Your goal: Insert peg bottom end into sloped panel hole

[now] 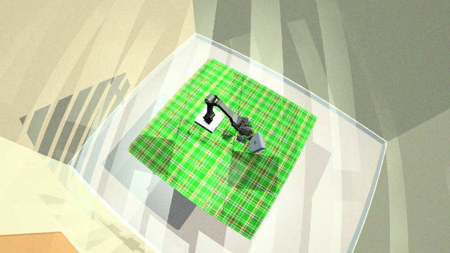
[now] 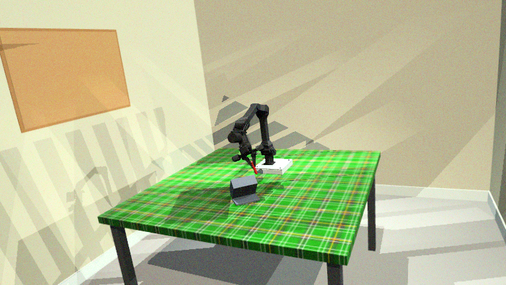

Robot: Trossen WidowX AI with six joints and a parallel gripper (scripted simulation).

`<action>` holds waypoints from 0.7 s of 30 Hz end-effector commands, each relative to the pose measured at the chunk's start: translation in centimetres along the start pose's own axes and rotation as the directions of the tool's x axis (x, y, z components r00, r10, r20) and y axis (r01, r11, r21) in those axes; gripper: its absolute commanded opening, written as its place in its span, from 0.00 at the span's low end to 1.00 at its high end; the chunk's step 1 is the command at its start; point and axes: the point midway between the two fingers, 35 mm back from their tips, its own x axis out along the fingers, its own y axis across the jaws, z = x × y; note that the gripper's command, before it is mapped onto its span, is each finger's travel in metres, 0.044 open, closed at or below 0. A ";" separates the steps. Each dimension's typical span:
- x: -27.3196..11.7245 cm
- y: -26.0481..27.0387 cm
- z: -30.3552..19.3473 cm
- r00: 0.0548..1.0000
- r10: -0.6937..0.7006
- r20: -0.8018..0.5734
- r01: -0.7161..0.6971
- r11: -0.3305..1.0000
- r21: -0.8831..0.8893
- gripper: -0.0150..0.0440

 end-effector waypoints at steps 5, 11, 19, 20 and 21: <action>-0.4 -0.8 0.3 0.999 0.015 0.040 -0.015 1.000 0.005 0.25; -0.7 -1.5 0.6 0.997 0.023 0.071 -0.024 1.000 0.010 0.25; -1.2 -2.4 0.8 0.993 0.031 0.113 -0.033 0.999 0.016 0.25; -1.3 -2.5 0.8 0.992 0.032 0.119 -0.035 0.999 0.017 0.25; -1.4 -2.6 0.9 0.992 0.033 0.124 -0.036 0.999 0.017 0.25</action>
